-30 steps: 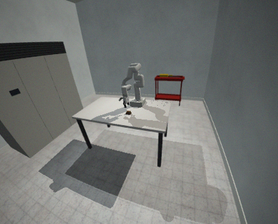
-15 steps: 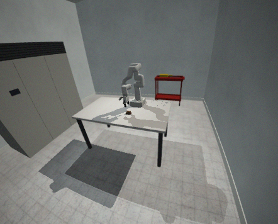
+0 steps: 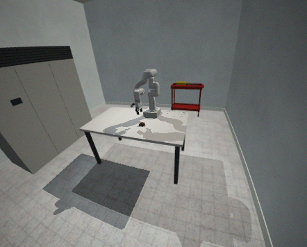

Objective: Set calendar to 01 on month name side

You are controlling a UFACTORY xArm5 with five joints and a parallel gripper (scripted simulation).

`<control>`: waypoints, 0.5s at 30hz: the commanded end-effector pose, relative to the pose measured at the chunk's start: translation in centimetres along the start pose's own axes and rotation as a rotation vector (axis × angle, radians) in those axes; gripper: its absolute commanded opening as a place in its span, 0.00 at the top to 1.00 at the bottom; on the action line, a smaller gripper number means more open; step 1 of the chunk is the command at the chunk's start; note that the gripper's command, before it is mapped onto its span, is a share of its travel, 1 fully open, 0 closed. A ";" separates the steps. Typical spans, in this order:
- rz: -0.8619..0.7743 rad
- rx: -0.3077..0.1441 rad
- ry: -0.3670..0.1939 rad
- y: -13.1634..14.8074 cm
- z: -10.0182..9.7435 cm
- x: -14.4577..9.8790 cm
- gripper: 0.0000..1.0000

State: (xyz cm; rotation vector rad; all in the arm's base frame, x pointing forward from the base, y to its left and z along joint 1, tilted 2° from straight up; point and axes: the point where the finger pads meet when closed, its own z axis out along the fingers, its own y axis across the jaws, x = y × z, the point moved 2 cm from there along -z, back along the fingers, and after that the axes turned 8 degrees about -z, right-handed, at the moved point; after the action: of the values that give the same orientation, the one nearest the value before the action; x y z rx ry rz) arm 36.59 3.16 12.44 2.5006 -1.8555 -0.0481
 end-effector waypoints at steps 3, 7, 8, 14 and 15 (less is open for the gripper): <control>0.000 0.003 0.001 -0.1 -1.1 0.0 0.00; 0.000 0.003 0.001 -0.1 -1.2 0.0 0.00; 0.000 0.003 0.001 -0.1 -1.2 0.0 0.00; 0.000 0.003 0.001 -0.1 -1.2 0.0 0.00; 0.000 0.003 0.001 -0.1 -1.2 0.0 0.00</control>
State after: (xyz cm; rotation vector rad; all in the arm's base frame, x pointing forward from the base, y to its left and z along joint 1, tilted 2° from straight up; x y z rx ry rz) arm 36.60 3.18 13.49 2.5002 -1.8553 -0.0488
